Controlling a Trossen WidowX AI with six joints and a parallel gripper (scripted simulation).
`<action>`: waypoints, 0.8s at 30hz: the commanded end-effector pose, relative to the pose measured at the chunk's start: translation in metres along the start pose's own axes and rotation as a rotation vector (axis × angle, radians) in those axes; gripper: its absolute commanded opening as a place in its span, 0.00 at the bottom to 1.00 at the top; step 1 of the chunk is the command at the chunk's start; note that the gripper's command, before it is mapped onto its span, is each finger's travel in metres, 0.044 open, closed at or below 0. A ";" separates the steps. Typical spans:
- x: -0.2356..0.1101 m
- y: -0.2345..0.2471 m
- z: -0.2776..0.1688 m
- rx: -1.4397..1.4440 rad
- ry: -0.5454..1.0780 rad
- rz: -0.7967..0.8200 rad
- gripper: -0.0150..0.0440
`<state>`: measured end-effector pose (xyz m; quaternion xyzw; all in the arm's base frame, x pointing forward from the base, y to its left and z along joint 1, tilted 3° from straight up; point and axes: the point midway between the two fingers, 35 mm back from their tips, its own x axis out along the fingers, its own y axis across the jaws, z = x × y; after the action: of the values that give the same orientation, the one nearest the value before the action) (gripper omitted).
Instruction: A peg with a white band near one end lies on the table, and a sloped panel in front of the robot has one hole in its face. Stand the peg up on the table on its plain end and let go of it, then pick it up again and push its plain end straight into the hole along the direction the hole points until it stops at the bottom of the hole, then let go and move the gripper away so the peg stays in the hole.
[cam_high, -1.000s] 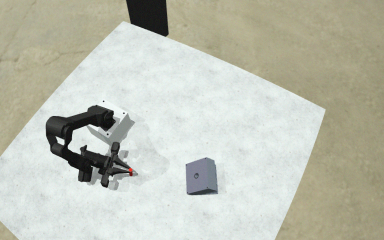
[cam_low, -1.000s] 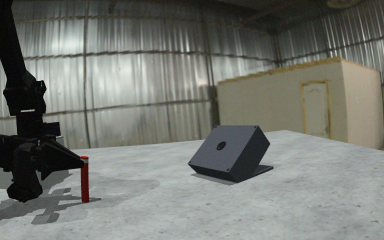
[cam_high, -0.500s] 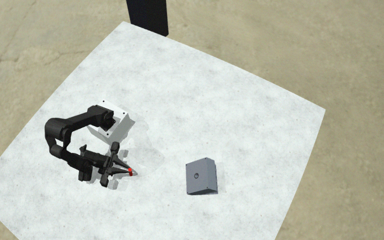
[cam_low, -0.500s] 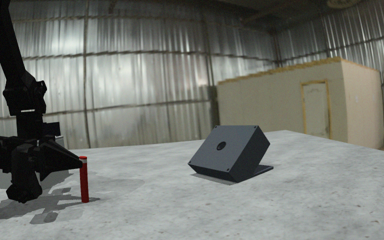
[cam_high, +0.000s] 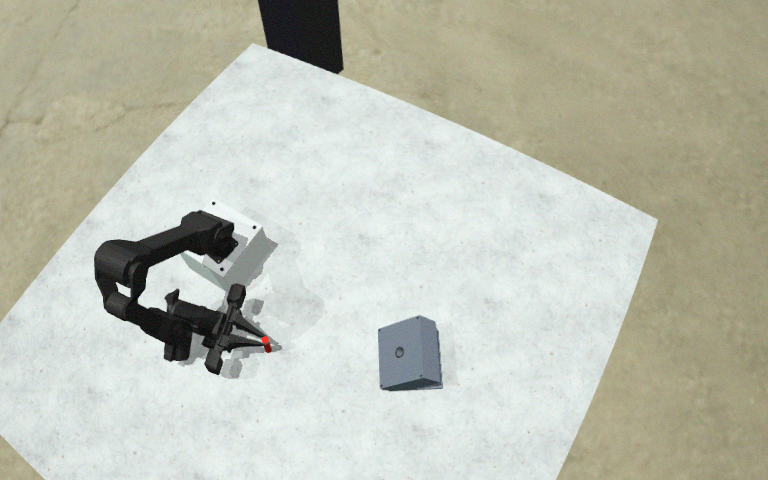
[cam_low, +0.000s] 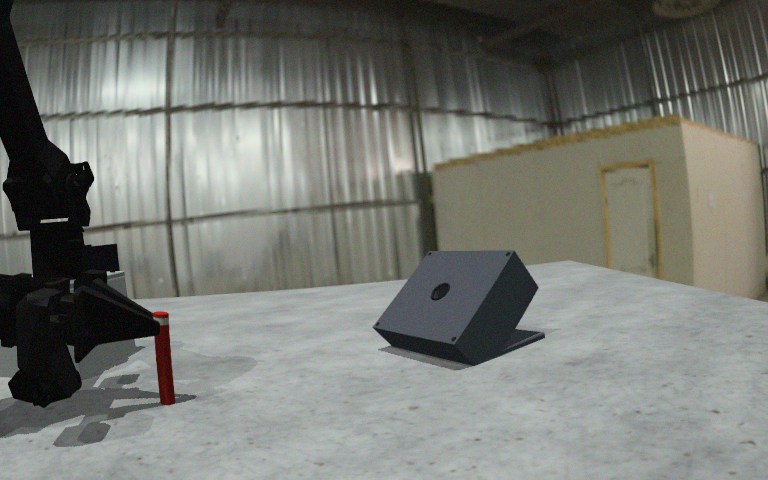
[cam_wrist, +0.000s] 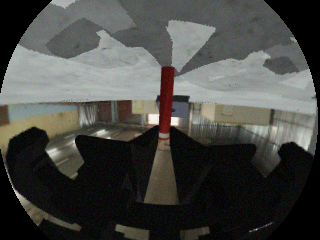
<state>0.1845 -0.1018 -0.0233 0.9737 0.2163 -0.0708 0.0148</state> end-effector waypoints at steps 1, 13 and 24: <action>-0.001 0.000 0.002 0.000 -0.001 -0.001 0.34; -0.002 0.000 0.001 0.007 0.011 0.011 0.39; -0.002 0.000 0.001 0.007 0.011 0.011 0.47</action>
<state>0.1827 -0.1024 -0.0238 0.9754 0.2103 -0.0658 0.0106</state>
